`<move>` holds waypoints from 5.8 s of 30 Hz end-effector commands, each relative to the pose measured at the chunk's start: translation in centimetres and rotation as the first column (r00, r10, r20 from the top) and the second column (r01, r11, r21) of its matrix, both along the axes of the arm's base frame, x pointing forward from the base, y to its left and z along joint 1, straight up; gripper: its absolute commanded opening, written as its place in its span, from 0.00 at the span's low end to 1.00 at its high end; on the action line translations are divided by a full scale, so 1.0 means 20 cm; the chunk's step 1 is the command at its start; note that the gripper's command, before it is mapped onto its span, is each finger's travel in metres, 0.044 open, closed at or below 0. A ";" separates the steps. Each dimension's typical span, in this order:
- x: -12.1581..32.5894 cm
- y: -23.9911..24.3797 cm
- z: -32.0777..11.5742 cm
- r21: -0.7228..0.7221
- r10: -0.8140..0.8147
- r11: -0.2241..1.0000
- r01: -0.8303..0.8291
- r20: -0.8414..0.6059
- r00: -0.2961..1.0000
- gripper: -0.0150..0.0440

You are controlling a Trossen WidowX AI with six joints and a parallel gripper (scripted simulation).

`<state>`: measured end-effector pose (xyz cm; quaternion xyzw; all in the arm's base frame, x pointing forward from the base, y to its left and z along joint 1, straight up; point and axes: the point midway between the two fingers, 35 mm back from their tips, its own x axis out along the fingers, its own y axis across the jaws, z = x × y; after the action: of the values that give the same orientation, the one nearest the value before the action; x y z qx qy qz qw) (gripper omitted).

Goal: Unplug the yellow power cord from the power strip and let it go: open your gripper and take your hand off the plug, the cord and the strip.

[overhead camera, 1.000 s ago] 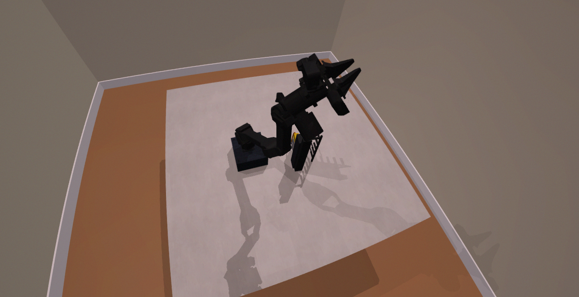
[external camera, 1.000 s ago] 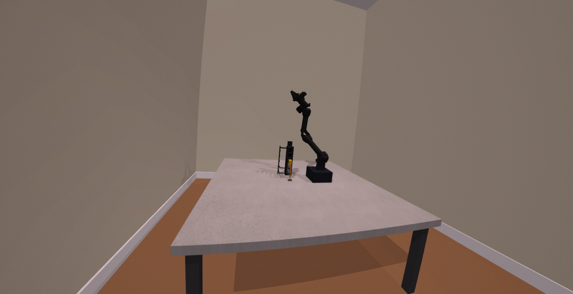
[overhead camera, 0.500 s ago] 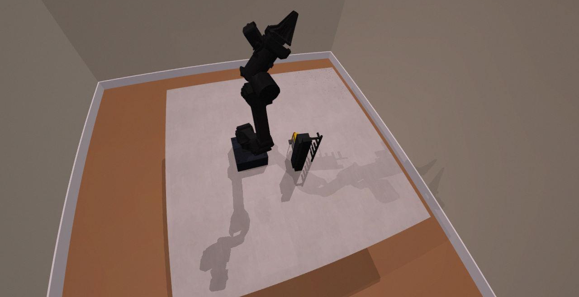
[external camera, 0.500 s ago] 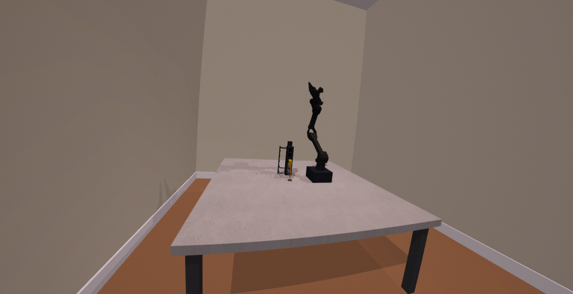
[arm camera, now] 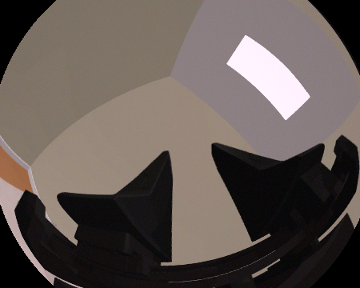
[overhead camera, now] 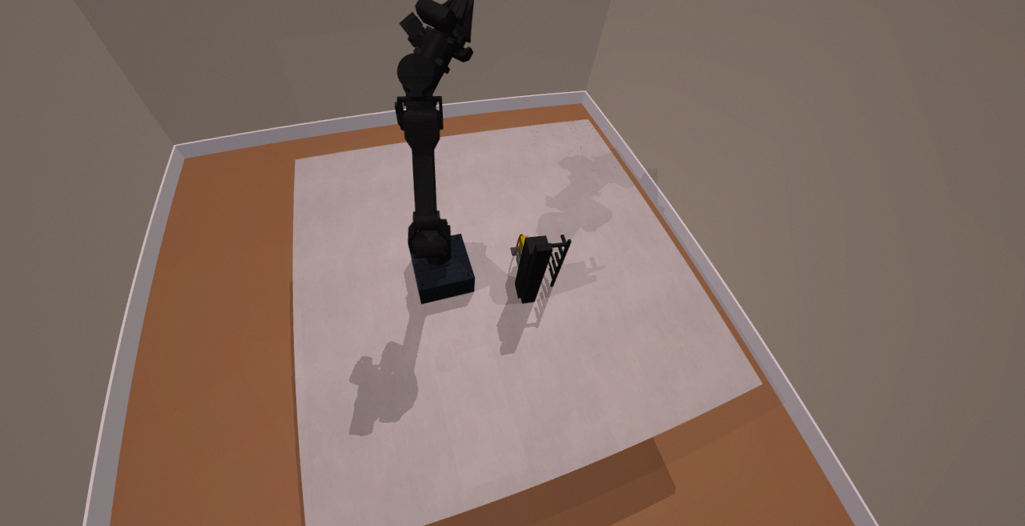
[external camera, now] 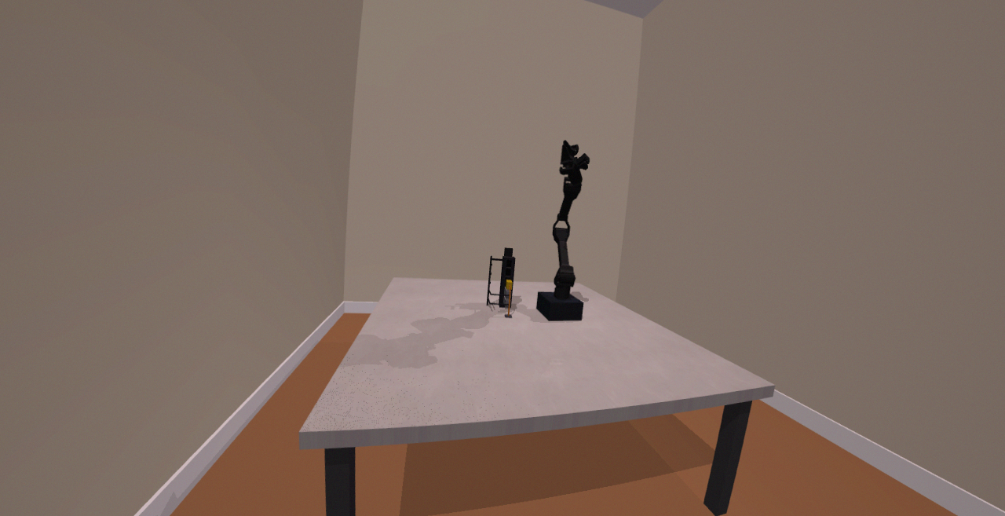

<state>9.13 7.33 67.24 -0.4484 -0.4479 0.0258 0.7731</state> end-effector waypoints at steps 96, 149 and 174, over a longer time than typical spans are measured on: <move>0.83 -0.58 -2.92 -0.447 -0.659 0.745 -0.495 -0.606 -0.446 0.53; 0.86 -0.38 -2.91 -0.444 -0.657 0.747 -0.495 -0.608 -0.445 0.57; 0.90 -0.08 -2.85 -0.441 -0.654 0.749 -0.495 -0.611 -0.445 1.00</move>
<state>27.23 5.61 10.31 -0.4674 0.5247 0.4641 0.5393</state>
